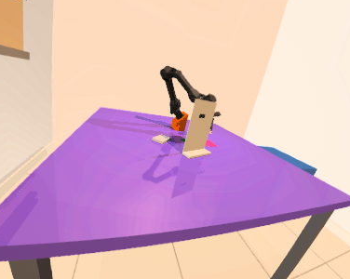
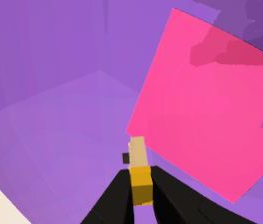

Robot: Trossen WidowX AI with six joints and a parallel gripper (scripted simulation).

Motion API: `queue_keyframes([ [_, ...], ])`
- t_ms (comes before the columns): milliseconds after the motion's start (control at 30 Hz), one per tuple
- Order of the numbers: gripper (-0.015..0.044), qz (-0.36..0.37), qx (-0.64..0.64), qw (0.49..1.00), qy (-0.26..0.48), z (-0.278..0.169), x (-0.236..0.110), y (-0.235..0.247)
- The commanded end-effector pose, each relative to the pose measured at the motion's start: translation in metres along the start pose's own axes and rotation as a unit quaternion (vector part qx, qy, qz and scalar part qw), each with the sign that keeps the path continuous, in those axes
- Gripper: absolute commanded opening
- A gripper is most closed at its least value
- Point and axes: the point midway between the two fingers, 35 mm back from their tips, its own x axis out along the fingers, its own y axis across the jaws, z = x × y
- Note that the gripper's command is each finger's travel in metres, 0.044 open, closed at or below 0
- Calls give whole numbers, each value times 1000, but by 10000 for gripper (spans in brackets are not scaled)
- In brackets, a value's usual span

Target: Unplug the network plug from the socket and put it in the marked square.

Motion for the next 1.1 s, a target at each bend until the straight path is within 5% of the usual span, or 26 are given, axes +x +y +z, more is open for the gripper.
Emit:
queue_keyframes([
  [0, 0, -6, -3, 1000, -27, -6, 3, -6],
  [1067, 0, -11, -8, 999, -49, -8, 33, -29],
])
